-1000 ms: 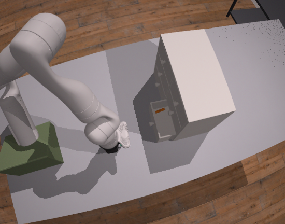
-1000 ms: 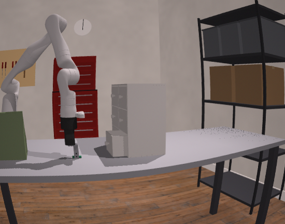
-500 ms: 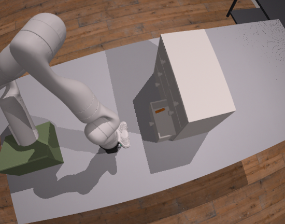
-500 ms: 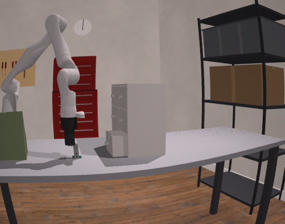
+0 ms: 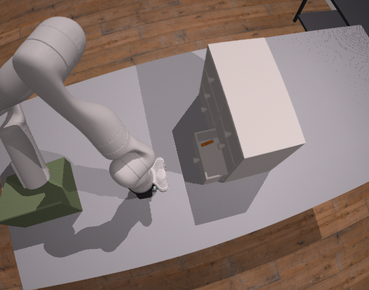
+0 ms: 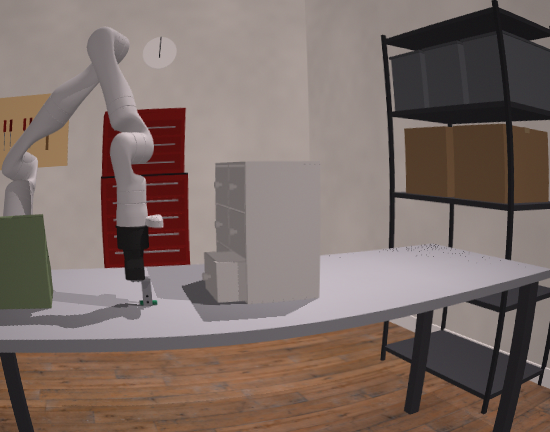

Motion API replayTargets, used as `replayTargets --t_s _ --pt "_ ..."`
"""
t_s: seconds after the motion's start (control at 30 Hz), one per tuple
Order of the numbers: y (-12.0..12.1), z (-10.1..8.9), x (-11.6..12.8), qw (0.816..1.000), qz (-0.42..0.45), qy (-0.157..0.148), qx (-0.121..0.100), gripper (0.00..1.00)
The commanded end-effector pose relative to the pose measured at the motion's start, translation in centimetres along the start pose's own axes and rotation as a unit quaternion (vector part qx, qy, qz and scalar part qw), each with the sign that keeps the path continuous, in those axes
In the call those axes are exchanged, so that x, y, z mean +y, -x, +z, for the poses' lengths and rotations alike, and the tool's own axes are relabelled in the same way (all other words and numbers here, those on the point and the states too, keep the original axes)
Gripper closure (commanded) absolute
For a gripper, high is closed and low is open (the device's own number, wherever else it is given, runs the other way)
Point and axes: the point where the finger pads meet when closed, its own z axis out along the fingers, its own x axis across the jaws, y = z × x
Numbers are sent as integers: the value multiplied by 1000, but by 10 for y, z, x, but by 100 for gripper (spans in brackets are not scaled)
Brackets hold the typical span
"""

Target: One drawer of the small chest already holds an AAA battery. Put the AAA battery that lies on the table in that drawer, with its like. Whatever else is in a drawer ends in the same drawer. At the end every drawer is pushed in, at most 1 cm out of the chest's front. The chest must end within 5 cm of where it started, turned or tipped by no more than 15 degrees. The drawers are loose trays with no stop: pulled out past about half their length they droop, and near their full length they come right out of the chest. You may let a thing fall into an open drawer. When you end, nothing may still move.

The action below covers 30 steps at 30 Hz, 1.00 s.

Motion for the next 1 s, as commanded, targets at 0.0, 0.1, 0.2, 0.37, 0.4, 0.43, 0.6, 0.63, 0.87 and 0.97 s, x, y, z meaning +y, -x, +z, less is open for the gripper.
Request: replayTargets --t_s 0.0,0.1,0.2,0.37,0.4,0.43,0.6,0.63,0.87,0.97 --pt "0 -1 -1 1000 0 -1 1 76" --pt "0 -2 -1 1000 0 -1 1 76" --pt "0 -8 -1 1000 0 -1 1 76" --pt "0 -32 0 1000 0 -1 1 76" --pt "0 -39 0 1000 0 -1 1 76" --pt "0 -45 0 1000 0 -1 1 76" --pt "0 -65 0 1000 0 -1 1 76" --pt "0 -71 0 1000 0 -1 1 76" --pt "0 -99 0 1000 0 -1 1 76" --pt "0 -101 0 1000 0 -1 1 76"
